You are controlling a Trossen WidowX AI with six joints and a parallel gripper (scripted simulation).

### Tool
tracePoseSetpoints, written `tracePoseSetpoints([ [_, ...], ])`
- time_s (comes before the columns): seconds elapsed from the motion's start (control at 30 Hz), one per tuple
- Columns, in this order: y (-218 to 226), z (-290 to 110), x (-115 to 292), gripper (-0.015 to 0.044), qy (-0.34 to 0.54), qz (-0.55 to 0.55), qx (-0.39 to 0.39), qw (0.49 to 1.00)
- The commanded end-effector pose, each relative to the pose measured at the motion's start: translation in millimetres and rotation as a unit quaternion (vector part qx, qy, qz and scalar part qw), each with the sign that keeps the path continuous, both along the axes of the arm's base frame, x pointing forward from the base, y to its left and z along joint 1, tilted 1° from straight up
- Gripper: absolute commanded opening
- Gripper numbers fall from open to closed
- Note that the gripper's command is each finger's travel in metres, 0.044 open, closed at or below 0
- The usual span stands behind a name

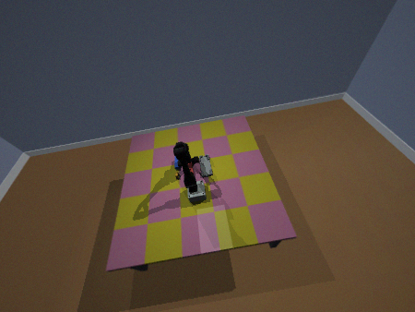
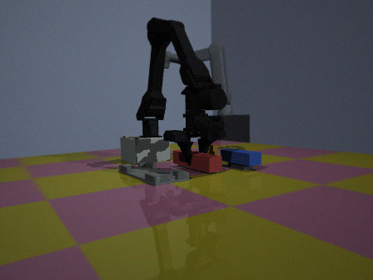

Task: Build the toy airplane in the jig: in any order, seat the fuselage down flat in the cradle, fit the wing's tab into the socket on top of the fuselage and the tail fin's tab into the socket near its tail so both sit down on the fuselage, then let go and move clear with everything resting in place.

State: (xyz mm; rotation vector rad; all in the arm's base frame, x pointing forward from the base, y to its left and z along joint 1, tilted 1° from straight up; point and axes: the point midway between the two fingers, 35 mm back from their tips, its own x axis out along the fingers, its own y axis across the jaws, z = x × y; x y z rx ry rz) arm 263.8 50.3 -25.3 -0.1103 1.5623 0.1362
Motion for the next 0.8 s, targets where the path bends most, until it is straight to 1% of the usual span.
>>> tracePoseSetpoints([
  [0.0, 1.8, 12.6, 6.6, 0.0000, -0.008, 0.002, 0.004, 1.000],
  [0.77, 0.2, 82.4, 8.0, 0.0000, -0.009, -0.002, 0.004, 1.000],
])
